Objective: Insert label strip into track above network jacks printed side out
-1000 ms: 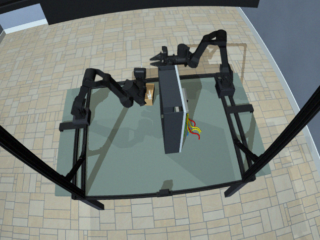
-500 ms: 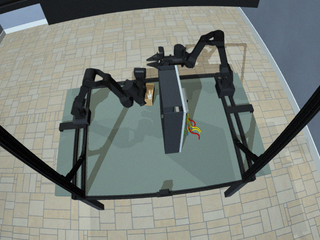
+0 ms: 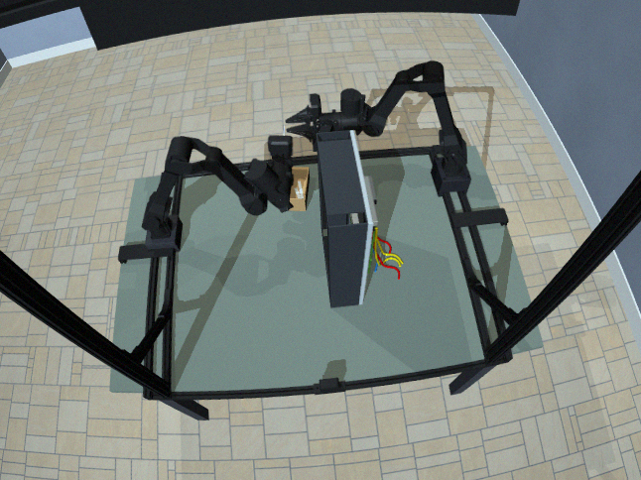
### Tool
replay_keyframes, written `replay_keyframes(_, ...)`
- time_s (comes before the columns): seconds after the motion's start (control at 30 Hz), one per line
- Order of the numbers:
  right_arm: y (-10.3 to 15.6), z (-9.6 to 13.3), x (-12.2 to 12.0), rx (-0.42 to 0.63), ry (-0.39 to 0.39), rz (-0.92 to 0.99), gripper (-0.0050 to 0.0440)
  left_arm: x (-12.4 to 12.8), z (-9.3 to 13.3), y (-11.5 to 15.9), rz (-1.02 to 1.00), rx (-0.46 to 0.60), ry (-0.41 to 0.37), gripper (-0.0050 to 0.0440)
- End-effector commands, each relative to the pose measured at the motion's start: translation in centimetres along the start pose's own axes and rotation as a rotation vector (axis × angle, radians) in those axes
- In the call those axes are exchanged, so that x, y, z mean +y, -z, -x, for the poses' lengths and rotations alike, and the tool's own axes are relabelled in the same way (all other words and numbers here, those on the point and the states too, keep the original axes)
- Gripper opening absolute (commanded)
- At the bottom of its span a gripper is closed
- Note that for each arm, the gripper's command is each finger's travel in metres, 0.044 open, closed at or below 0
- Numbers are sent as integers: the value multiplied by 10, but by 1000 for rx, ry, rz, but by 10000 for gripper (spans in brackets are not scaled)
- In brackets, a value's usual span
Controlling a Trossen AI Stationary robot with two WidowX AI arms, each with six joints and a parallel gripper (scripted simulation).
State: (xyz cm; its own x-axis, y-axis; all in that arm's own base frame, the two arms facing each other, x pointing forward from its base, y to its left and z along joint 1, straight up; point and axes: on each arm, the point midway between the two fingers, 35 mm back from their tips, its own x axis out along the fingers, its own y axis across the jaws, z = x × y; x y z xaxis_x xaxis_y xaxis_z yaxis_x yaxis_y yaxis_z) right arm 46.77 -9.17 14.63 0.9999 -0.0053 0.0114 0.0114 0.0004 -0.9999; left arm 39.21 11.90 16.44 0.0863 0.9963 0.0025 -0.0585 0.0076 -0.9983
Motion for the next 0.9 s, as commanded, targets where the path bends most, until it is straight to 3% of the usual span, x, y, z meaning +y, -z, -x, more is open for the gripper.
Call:
replay_keyframes(0.0,0,-11,-7,0,16,8,160,-11,1,-3,40,-2,-3,-50)
replay_keyframes(0.87,-1,-18,-7,0,17,8,160,-11,1,-3,40,-2,-3,-50)
